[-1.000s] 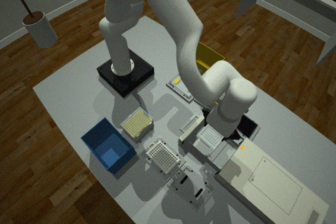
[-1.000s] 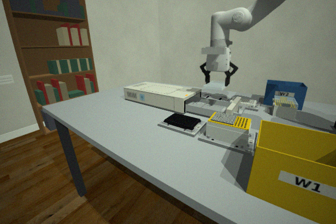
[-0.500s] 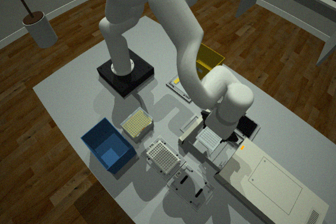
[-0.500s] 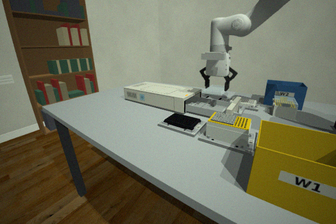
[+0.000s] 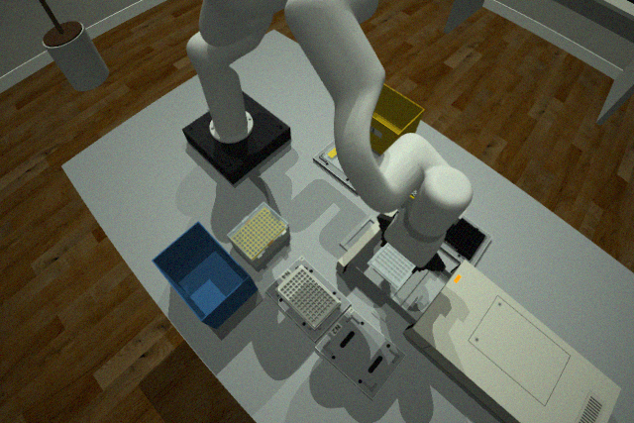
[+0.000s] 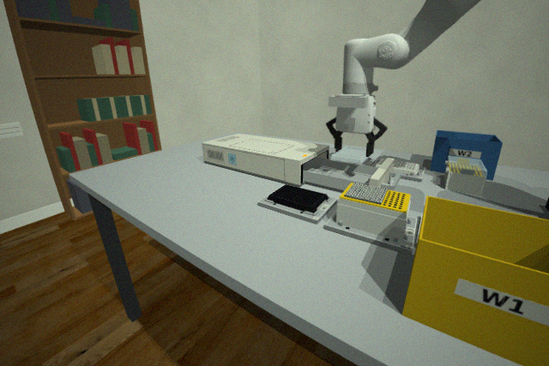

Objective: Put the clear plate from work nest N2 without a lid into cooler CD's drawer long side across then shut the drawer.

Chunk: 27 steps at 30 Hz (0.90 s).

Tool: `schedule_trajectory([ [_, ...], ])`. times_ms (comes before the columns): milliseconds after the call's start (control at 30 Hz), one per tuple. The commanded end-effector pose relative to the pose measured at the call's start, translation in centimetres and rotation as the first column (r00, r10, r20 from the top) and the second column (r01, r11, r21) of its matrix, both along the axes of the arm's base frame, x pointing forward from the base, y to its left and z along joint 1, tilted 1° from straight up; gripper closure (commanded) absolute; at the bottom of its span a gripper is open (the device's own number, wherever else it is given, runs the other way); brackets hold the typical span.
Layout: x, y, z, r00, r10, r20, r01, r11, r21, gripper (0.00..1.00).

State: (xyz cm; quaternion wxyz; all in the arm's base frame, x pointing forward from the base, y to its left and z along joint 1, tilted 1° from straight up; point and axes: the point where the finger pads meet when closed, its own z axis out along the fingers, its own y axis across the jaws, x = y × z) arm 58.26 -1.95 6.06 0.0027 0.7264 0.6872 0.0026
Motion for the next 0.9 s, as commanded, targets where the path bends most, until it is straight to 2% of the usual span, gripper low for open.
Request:
schedule_trajectory([
  [0, 0.1, 0.0, -0.4, 1.000, 0.000, 0.004, 0.000, 1.000, 0.015, 1.00],
  [867, 0.2, 0.0, -4.4, 1.000, 0.000, 0.004, 0.000, 1.000, 0.015, 1.00],
])
